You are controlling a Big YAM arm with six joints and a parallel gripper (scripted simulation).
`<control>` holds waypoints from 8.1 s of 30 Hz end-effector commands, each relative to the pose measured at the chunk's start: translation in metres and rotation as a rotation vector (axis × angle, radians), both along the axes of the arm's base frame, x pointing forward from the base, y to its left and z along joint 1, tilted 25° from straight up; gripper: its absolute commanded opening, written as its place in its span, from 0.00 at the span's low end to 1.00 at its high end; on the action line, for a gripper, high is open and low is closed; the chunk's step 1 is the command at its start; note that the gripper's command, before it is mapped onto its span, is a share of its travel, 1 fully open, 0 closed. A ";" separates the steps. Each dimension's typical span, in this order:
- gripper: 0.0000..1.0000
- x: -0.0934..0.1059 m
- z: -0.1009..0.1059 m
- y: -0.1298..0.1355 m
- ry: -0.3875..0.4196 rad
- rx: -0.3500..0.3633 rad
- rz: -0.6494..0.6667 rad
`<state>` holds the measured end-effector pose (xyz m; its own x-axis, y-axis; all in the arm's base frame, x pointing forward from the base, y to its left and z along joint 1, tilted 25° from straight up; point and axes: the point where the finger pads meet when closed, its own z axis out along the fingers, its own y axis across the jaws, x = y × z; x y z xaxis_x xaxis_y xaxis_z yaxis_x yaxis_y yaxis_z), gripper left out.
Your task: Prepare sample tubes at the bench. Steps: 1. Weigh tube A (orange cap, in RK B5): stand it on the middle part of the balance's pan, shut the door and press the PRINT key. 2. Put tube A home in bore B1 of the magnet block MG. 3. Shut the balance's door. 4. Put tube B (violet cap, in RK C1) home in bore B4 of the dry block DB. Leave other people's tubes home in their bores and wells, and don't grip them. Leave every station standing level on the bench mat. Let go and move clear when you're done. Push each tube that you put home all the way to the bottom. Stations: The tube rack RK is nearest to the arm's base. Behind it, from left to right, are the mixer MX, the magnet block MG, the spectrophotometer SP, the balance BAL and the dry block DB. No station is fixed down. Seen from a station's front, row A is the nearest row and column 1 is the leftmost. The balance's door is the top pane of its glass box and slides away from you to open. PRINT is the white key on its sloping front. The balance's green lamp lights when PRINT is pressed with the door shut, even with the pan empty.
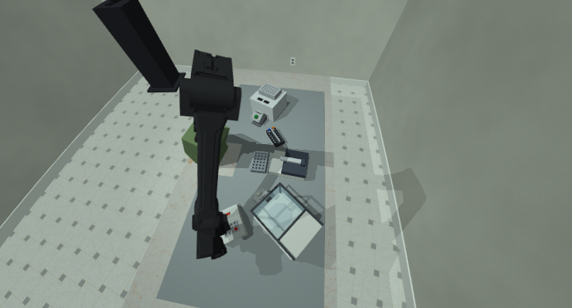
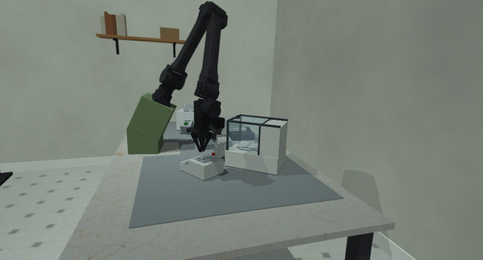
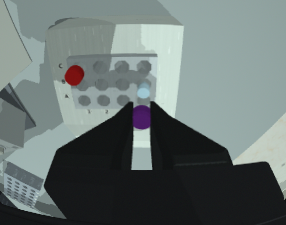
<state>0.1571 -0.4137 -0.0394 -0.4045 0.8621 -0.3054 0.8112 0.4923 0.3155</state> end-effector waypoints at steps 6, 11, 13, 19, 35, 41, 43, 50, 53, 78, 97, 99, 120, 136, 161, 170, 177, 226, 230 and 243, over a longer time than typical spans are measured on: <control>0.09 0.002 -0.012 0.012 0.013 0.029 0.003; 0.09 -0.004 -0.013 0.011 0.014 0.025 0.000; 0.09 -0.007 -0.013 0.009 0.014 0.022 -0.002; 0.09 -0.013 -0.014 0.008 0.015 0.026 -0.011; 0.09 -0.011 -0.010 -0.001 0.013 0.028 -0.020; 0.09 -0.007 -0.010 0.002 0.013 0.034 -0.020; 0.09 -0.003 -0.010 0.004 0.014 0.036 -0.011; 0.09 0.002 -0.012 0.012 0.015 0.038 0.001; 0.09 0.003 -0.007 0.010 0.011 0.021 0.005; 0.09 -0.014 -0.014 0.008 0.016 0.038 -0.011; 0.09 0.005 -0.008 0.007 0.014 0.036 0.002; 0.09 0.003 -0.008 0.006 0.014 0.034 0.002; 0.09 0.005 -0.014 -0.008 0.007 0.005 -0.003; 0.09 0.008 -0.020 -0.012 0.006 0.000 -0.004; 0.09 0.008 -0.025 -0.014 0.007 0.002 -0.007; 0.09 0.007 -0.025 -0.015 0.008 0.004 -0.007; 0.09 0.006 -0.025 -0.015 0.008 0.005 -0.008; 0.09 0.002 -0.025 -0.018 0.010 0.003 -0.010; 0.09 0.002 -0.024 -0.019 0.009 0.001 -0.011; 0.09 0.000 -0.025 -0.019 0.010 0.003 -0.013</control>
<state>0.1661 -0.4180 -0.0608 -0.4067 0.8640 -0.2968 0.8072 0.4920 0.3260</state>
